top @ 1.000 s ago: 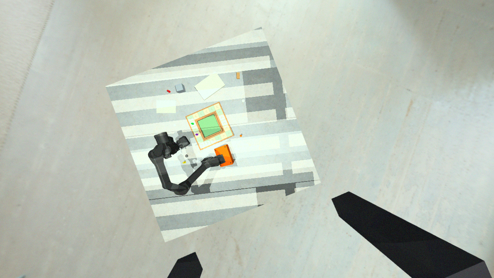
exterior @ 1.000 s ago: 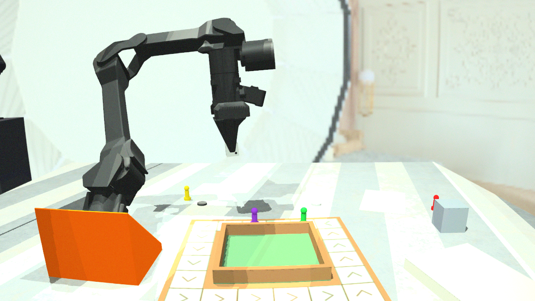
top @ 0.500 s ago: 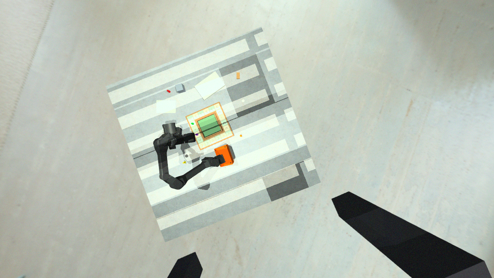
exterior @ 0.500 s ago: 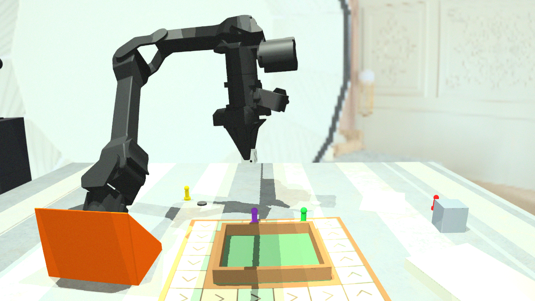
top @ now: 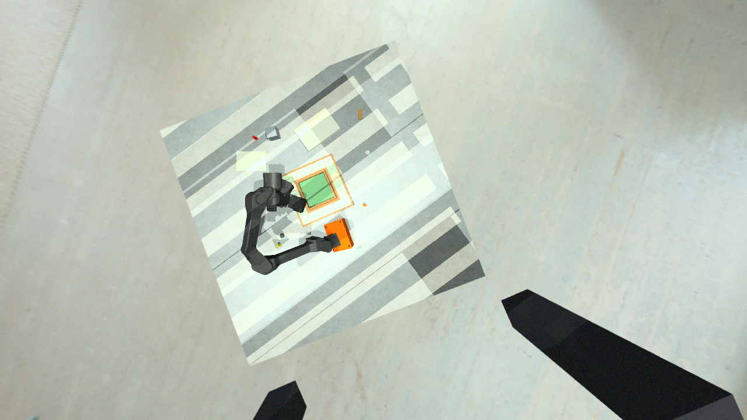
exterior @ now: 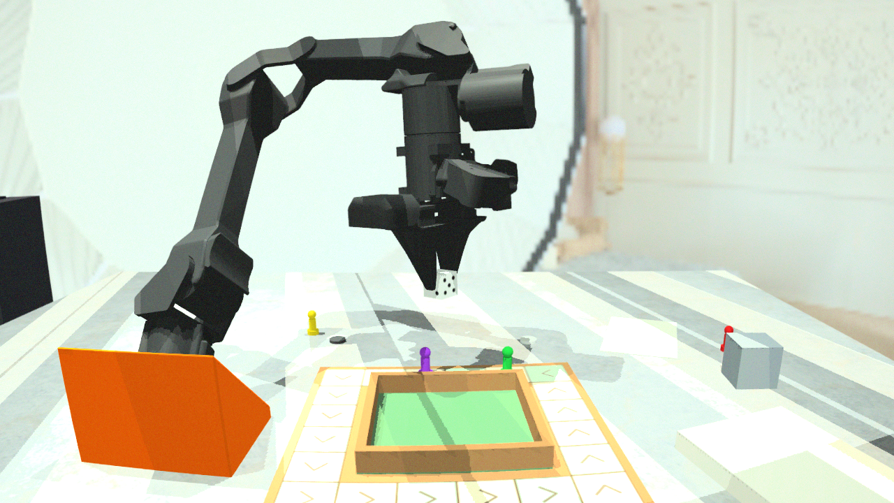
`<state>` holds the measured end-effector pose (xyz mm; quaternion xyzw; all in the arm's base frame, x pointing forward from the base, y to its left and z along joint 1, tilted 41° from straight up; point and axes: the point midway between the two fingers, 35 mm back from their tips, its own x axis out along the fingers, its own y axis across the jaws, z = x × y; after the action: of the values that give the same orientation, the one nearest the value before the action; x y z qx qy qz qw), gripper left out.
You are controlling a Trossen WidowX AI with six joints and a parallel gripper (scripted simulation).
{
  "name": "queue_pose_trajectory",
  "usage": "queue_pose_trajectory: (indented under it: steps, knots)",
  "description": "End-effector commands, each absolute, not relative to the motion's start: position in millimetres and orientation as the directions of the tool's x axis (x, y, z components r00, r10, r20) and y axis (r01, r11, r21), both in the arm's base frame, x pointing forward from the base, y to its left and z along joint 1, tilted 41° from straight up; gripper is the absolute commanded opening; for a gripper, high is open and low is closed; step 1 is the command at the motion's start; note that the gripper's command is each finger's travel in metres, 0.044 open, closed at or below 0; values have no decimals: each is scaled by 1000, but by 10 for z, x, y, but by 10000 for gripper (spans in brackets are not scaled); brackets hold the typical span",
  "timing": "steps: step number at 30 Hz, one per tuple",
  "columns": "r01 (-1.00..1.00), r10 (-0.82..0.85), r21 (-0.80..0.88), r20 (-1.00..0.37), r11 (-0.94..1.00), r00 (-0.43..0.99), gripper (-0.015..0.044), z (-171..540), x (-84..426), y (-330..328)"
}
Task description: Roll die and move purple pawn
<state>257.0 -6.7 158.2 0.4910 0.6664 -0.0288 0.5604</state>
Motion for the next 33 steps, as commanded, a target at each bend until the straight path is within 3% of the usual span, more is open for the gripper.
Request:
queue_pose_trajectory:
  steps: [1, 22, 28, 33]
  knots:
    - [784, 621, 446, -777, 432, 100, 0, 1429, 2618, -191]
    - [998, 647, 43, -759, -56, 69, 0, 707, 2672, -724]
    - [997, 645, 27, -762, -69, 65, 0, 683, 2667, -735]
    - [999, 543, -18, -840, -32, 2, 0, 633, 2625, -691]
